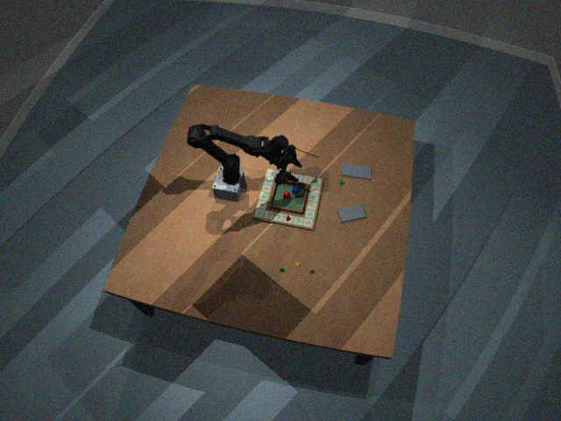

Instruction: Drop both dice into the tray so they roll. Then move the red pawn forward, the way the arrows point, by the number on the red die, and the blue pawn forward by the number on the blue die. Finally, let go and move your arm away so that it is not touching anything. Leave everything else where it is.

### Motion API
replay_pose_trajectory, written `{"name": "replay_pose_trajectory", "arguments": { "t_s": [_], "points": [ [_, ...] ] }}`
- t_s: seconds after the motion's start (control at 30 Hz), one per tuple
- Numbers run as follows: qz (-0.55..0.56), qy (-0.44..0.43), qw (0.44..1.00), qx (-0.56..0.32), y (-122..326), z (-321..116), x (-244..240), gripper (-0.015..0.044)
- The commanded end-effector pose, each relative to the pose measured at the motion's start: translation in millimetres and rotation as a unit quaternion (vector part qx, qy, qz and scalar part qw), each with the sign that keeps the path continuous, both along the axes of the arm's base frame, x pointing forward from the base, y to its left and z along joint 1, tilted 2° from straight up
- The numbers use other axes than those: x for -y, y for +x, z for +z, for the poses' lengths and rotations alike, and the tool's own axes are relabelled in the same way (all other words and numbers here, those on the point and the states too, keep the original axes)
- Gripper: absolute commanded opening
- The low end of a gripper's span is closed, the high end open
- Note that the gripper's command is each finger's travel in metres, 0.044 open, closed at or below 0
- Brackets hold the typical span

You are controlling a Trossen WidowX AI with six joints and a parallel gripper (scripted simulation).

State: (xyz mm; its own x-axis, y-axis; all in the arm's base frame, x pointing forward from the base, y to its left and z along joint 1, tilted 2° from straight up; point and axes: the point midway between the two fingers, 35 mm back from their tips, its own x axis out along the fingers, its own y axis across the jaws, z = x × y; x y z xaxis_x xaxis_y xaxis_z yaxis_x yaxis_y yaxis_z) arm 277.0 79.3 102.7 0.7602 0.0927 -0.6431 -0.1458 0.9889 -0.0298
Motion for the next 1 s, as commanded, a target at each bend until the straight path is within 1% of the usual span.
{"name": "replay_pose_trajectory", "arguments": {
  "t_s": [0.0,0.07,0.23,0.37,0.5,0.57,0.6,0.63,0.7,0.87,0.93,0.97],
  "points": [
    [-0.003,-0.003,1.000,-0.007,-0.8,5.5,1.4,0.0440],
    [-0.006,-0.018,0.999,-0.042,4.2,1.4,6.0,0.0440],
    [-0.013,-0.060,0.982,-0.179,19.7,-15.3,26.7,0.0440],
    [-0.016,-0.071,0.955,-0.289,27.6,-28.8,45.6,0.0440],
    [-0.016,-0.065,0.918,-0.391,31.4,-41.2,64.8,0.0440],
    [-0.016,-0.062,0.911,-0.408,31.8,-43.2,68.1,0.0440],
    [-0.020,-0.069,0.927,-0.368,32.0,-39.3,61.9,0.0440],
    [-0.020,-0.069,0.927,-0.368,32.0,-39.3,61.9,0.0440],
    [-0.023,-0.069,0.925,-0.373,33.2,-42.5,71.5,0.0387],
    [-0.035,-0.059,0.912,-0.405,32.1,-65.7,140.0,0.0256],
    [-0.037,-0.056,0.910,-0.409,30.5,-69.1,149.7,0.0204],
    [-0.037,-0.056,0.910,-0.409,30.5,-69.1,149.7,0.0200]
  ]
}}
